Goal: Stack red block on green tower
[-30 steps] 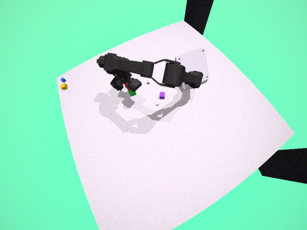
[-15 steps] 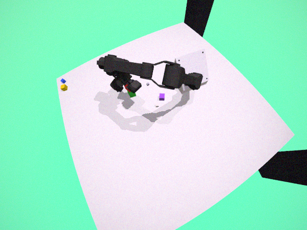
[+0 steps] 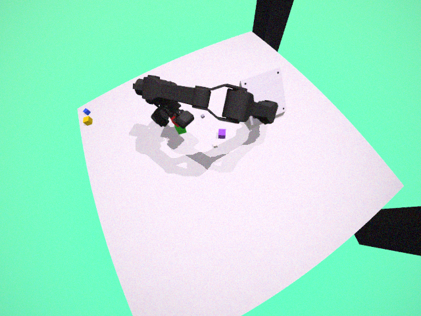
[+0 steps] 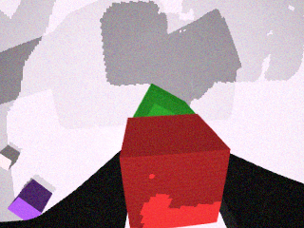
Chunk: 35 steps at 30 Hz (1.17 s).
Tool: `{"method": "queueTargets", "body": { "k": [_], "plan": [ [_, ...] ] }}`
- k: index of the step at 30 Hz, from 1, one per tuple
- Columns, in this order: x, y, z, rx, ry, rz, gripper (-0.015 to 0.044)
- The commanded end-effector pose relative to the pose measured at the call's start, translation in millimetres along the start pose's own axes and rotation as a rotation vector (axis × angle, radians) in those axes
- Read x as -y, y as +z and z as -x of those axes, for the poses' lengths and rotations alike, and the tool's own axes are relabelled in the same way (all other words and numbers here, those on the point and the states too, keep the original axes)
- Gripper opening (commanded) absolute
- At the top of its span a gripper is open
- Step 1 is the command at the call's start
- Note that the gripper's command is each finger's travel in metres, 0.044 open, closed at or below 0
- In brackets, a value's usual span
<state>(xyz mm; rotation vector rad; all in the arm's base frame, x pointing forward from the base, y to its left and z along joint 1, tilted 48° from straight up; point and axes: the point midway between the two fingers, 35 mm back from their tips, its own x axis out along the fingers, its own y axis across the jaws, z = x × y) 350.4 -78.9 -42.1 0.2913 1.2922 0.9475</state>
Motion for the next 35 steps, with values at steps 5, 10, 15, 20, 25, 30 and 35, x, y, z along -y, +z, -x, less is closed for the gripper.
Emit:
{"method": "queueTargets", "body": {
  "k": [5,10,15,20,25,30,35],
  "plan": [
    [0.3,0.1,-0.6,0.000,-0.001,0.002,0.0263],
    [0.3,0.1,-0.6,0.000,-0.001,0.002,0.0394],
    [0.3,0.1,-0.6,0.000,-0.001,0.002,0.0440],
    [0.3,0.1,-0.6,0.000,-0.001,0.002,0.0440],
    [0.3,0.1,-0.6,0.000,-0.001,0.002,0.0440],
    [0.3,0.1,-0.6,0.000,-0.001,0.002,0.0440],
    [0.3,0.1,-0.6,0.000,-0.001,0.002,0.0440]
  ]
}}
